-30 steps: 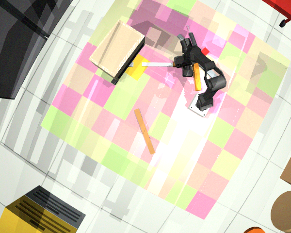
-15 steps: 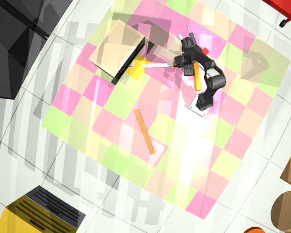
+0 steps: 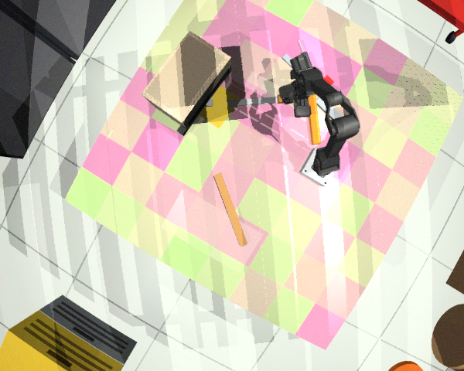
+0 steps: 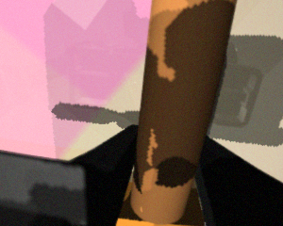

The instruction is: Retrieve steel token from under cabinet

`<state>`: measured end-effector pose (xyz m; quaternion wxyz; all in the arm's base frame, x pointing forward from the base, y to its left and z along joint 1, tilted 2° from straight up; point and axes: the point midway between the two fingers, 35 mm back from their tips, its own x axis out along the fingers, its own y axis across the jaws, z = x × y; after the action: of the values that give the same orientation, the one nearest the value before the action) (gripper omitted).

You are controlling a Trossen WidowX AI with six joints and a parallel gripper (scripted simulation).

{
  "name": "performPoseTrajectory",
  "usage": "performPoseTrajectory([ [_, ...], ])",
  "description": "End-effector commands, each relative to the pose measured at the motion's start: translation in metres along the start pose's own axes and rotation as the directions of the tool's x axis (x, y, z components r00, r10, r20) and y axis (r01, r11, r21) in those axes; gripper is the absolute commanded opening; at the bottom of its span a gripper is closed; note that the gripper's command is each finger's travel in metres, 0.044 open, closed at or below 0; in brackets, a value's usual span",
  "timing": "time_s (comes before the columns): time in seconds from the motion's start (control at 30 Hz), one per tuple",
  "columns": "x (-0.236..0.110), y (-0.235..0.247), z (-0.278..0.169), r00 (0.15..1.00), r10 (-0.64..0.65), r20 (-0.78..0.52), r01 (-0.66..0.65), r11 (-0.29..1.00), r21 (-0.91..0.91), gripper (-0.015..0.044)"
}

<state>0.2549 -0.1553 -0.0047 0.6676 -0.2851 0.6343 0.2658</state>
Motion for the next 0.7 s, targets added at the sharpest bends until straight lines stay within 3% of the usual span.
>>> performPoseTrajectory([
  [0.0,-0.002,-0.007,-0.002,1.000,-0.007,0.002,0.007,1.000,0.000,0.0000],
  [0.67,-0.003,-0.026,-0.009,1.000,-0.009,0.001,0.009,1.000,-0.005,0.0000],
])
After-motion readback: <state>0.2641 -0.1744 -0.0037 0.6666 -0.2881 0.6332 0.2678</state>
